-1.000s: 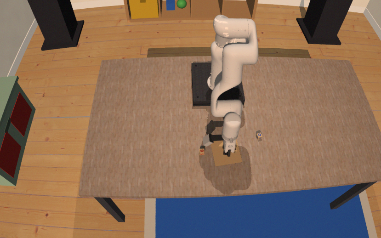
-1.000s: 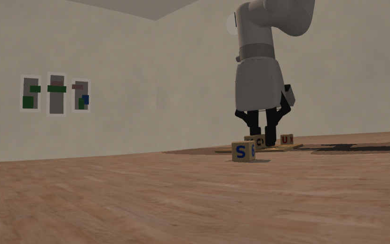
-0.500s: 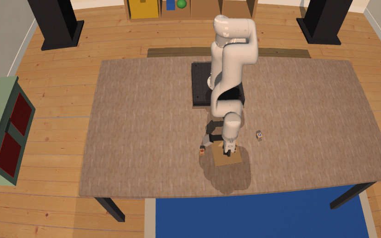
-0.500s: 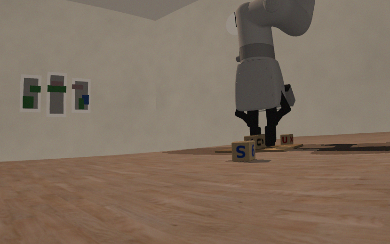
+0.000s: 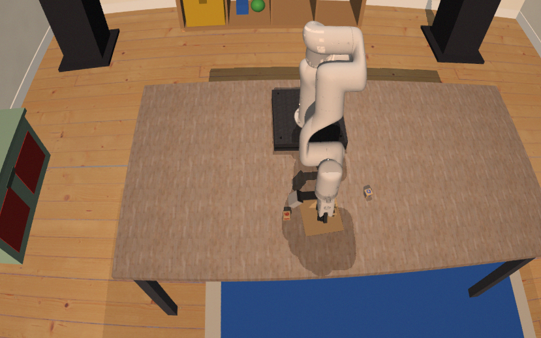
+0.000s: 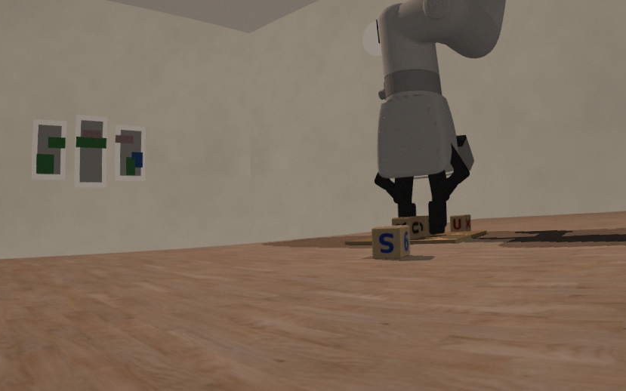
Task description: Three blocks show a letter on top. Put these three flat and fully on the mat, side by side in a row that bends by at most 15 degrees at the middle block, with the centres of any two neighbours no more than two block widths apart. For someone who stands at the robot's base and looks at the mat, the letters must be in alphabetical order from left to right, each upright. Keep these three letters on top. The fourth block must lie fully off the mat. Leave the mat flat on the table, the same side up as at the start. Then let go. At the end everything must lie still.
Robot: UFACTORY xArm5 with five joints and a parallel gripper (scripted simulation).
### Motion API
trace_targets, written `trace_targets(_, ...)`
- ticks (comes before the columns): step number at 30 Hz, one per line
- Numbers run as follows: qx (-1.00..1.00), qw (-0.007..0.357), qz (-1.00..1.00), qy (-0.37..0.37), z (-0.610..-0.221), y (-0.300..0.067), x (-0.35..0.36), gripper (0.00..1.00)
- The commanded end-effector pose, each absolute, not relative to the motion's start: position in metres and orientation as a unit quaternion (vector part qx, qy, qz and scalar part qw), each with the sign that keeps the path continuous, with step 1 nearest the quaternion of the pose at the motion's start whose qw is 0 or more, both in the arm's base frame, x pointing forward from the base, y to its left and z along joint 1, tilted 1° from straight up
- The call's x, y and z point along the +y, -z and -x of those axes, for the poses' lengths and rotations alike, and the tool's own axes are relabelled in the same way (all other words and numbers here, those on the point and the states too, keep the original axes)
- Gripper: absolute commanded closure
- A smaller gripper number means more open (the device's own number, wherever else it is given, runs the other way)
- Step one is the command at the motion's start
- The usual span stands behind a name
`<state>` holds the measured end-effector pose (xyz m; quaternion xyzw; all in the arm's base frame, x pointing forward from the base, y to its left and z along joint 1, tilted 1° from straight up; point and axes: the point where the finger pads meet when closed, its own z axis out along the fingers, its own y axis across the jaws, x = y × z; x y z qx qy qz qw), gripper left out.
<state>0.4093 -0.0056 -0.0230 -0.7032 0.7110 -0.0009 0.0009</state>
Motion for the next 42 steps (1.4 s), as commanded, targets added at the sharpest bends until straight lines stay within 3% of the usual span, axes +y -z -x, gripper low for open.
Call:
trace_targets(1, 0.711, 0.002, 0.703, 0.002, -0.411, 0.022, -0.006, 0.58)
trace_targets(16, 0.711, 0.002, 0.703, 0.002, -0.411, 0.017, -0.006, 0.58)
trace_targets(22, 0.711, 0.002, 0.703, 0.002, -0.410, 0.004, -0.006, 0.58)
trace_targets(34, 0.711, 0.002, 0.703, 0.002, -0.410, -0.057, -0.004, 0.58)
trace_targets(42, 0.711, 0.002, 0.703, 0.002, -0.410, -0.067, -0.004, 0.58)
